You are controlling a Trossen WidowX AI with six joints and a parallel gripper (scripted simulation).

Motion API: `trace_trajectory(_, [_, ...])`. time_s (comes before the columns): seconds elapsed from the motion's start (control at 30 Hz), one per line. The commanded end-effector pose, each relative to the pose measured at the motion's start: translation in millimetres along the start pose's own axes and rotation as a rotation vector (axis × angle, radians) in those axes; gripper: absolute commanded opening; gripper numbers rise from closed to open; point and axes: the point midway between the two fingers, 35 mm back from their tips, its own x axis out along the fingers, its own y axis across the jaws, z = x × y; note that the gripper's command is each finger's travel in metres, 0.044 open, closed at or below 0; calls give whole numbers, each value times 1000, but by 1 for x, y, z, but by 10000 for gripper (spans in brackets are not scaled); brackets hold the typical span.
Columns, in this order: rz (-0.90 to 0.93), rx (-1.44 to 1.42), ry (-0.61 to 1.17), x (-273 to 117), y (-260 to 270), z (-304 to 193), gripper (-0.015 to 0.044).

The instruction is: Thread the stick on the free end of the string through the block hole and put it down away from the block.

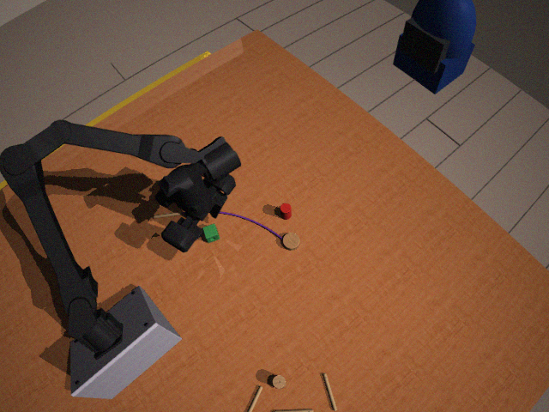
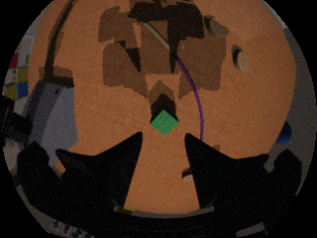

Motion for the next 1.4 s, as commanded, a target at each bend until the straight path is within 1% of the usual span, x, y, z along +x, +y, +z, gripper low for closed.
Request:
trace_trajectory(0.0, [0, 0, 0, 0, 0, 0, 185])
trace_trajectory(0.23, [0, 0, 0, 0, 0, 0, 2])
trace_trajectory(0.77, [0, 0, 0, 0, 0, 0, 0])
trace_trajectory(1.07, [0, 0, 0, 0, 0, 0, 236])
trace_trajectory(1.13, [0, 0, 0, 0, 0, 0, 238])
trace_trajectory(1.37, [0, 0, 0, 0, 0, 0, 54])
